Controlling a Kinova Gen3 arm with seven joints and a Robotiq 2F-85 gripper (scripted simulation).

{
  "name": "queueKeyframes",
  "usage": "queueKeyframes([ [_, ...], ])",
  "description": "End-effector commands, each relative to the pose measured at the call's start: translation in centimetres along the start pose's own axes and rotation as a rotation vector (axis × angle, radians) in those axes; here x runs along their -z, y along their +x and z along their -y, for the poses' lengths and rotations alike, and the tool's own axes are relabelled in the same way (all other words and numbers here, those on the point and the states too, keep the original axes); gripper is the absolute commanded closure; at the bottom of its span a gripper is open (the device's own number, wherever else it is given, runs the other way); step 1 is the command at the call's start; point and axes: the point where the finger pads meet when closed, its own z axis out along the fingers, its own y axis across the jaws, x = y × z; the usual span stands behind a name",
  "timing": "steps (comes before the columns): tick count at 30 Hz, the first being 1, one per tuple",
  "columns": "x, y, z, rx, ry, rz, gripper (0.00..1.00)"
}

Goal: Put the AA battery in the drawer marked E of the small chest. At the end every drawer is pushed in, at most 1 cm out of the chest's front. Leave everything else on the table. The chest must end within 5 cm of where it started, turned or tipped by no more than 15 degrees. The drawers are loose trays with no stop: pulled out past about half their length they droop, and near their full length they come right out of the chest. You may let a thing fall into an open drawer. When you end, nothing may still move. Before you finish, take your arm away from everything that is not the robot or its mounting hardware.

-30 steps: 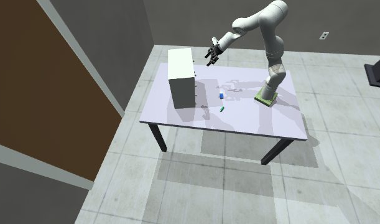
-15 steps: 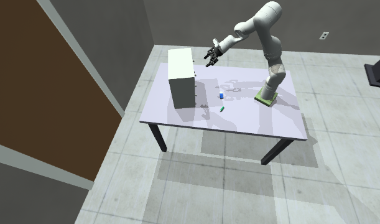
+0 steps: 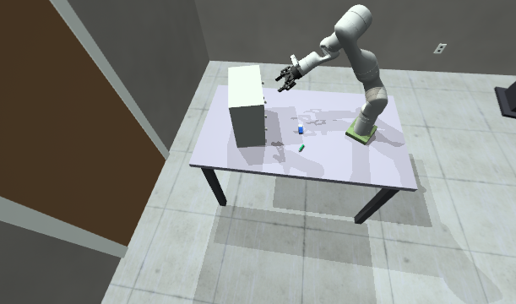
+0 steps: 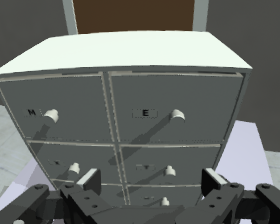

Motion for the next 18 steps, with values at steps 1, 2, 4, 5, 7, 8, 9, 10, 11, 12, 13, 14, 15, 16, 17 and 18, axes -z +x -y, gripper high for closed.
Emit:
queueKeyframes([
  [1, -0.1, -0.9, -0.4, -0.013, -0.008, 0.004, 0.00],
  [2, -0.1, -0.9, -0.4, -0.013, -0.008, 0.004, 0.00],
  [4, -0.3, -0.9, -0.4, -0.013, -0.008, -0.011, 0.00],
  [5, -0.4, -0.9, -0.4, -0.013, -0.007, -0.019, 0.00],
  [7, -0.5, -1.0, -0.4, -0.013, -0.007, -0.034, 0.00],
  [8, -0.6, -1.0, -0.4, -0.013, -0.008, -0.041, 0.00],
  [9, -0.7, -1.0, -0.4, -0.013, -0.008, -0.049, 0.00],
  [10, -0.7, -1.0, -0.5, -0.013, -0.009, -0.056, 0.00],
  [11, -0.8, -1.0, -0.4, -0.013, -0.008, -0.064, 0.00],
  [12, -0.9, -1.0, -0.4, -0.013, -0.008, -0.072, 0.00],
  [13, -1.0, -1.1, -0.4, -0.013, -0.008, -0.080, 0.00],
  [14, -1.1, -1.1, -0.4, -0.013, -0.008, -0.087, 0.00],
  [15, -1.1, -1.1, -0.4, -0.013, -0.008, -0.095, 0.00],
  [16, -1.2, -1.1, -0.5, -0.012, -0.009, -0.102, 0.00],
  [17, -1.3, -1.1, -0.5, -0.013, -0.009, -0.109, 0.00],
  [18, -1.3, -1.1, -0.5, -0.013, -0.009, -0.109, 0.00],
])
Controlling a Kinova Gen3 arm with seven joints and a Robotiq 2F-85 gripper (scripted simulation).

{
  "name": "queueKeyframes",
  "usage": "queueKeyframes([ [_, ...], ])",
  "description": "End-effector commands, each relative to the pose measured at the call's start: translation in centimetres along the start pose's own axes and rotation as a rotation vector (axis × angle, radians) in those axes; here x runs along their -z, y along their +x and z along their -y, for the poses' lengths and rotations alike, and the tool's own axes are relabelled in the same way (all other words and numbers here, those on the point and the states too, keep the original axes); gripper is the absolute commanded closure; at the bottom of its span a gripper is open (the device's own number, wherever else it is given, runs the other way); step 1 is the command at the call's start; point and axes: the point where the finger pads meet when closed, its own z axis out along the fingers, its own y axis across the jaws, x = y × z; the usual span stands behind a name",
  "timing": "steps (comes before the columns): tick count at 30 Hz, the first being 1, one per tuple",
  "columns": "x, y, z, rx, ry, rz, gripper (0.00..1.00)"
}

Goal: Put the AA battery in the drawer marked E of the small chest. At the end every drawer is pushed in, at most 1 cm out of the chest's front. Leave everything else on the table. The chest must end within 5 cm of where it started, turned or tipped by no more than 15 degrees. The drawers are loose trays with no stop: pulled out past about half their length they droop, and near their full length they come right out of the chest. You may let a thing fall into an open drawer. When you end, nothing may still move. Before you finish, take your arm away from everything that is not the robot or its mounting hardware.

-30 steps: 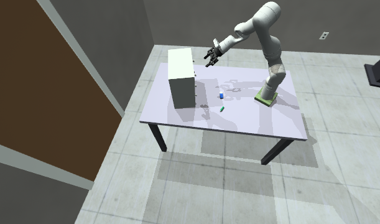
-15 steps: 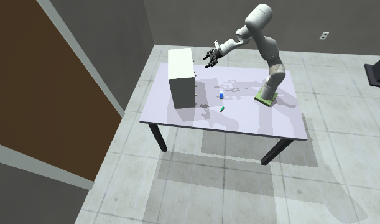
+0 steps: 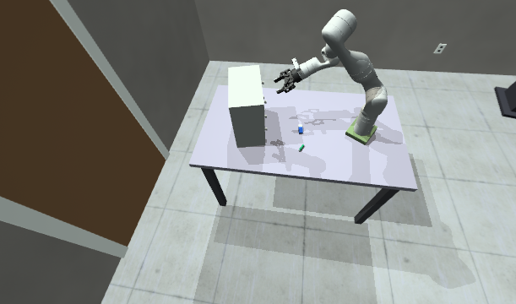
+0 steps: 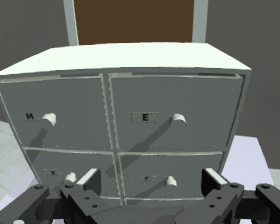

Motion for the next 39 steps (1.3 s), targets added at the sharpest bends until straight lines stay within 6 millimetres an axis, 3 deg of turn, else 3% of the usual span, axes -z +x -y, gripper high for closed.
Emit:
queueKeyframes([
  [1, 0.0, -0.9, -0.5, -0.012, -0.008, 0.010, 0.00],
  [39, -1.6, -1.5, -0.5, -0.012, -0.008, -0.152, 0.00],
])
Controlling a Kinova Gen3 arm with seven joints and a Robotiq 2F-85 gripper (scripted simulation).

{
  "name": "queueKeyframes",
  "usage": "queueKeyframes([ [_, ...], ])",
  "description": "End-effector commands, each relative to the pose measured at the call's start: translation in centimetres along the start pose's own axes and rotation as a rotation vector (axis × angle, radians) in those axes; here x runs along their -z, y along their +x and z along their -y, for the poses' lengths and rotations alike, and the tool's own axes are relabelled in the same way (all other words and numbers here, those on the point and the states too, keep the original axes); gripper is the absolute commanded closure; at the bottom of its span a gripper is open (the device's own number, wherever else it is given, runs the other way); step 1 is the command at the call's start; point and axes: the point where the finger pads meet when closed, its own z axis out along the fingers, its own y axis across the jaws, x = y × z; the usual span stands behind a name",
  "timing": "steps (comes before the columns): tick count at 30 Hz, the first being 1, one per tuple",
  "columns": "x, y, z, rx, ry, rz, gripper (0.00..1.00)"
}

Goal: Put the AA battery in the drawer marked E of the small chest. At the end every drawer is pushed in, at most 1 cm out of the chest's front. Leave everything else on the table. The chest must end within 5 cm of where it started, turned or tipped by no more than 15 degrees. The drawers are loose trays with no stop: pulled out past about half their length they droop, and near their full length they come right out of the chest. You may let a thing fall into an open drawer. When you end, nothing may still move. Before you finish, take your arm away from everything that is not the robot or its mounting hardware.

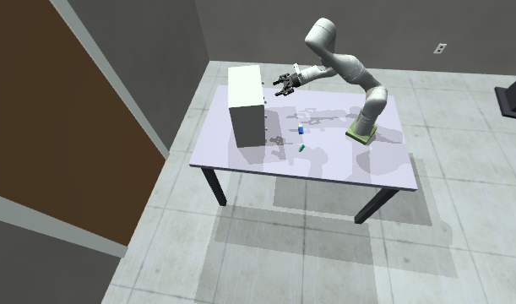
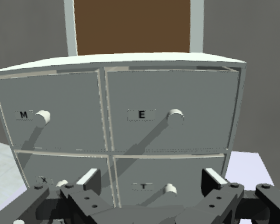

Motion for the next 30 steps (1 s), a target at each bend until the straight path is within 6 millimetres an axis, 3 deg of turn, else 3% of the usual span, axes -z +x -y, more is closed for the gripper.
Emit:
queueKeyframes([
  [1, -0.02, -0.29, -0.14, -0.003, -0.002, -0.001, 0.00],
  [30, -0.23, -0.42, -0.17, -0.003, -0.004, -0.027, 0.00],
])
